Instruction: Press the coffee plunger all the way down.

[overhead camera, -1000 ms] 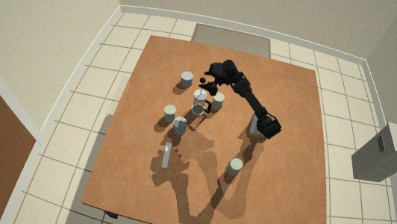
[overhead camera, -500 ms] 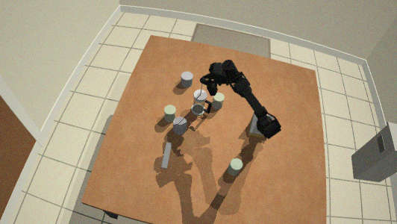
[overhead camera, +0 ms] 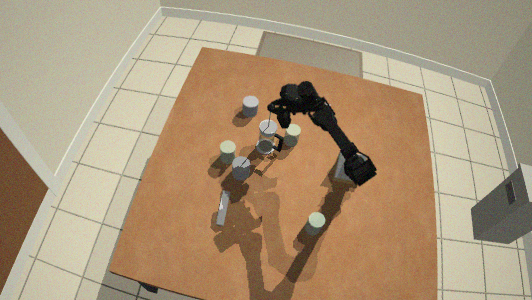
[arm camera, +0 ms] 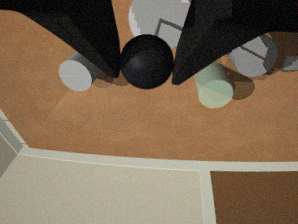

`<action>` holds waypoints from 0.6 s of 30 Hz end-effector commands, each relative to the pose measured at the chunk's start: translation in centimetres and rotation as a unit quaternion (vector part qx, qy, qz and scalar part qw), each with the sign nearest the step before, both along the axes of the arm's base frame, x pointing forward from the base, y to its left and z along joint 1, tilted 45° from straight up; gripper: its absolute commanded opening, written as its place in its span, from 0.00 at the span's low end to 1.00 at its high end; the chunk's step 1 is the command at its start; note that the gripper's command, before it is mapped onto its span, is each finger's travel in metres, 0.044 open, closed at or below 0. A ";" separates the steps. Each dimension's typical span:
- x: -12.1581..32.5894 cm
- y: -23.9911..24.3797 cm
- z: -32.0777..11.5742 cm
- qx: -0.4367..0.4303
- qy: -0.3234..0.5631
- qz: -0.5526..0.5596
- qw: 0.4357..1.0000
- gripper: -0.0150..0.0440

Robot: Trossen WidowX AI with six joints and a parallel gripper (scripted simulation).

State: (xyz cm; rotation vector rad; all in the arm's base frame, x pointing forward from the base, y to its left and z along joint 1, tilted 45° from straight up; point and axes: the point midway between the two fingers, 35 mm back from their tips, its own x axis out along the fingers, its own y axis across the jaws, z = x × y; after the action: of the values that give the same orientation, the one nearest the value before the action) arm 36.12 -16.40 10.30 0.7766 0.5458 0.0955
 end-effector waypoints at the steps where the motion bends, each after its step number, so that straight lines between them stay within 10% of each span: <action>1: 0.0 0.9 -1.1 0.003 0.009 0.004 1.000 0.46; 18: 0.3 2.7 -3.3 0.003 0.009 0.004 1.000 0.46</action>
State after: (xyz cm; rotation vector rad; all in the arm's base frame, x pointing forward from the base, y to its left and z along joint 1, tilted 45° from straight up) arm 36.69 -15.14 8.93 0.7600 0.5216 0.0888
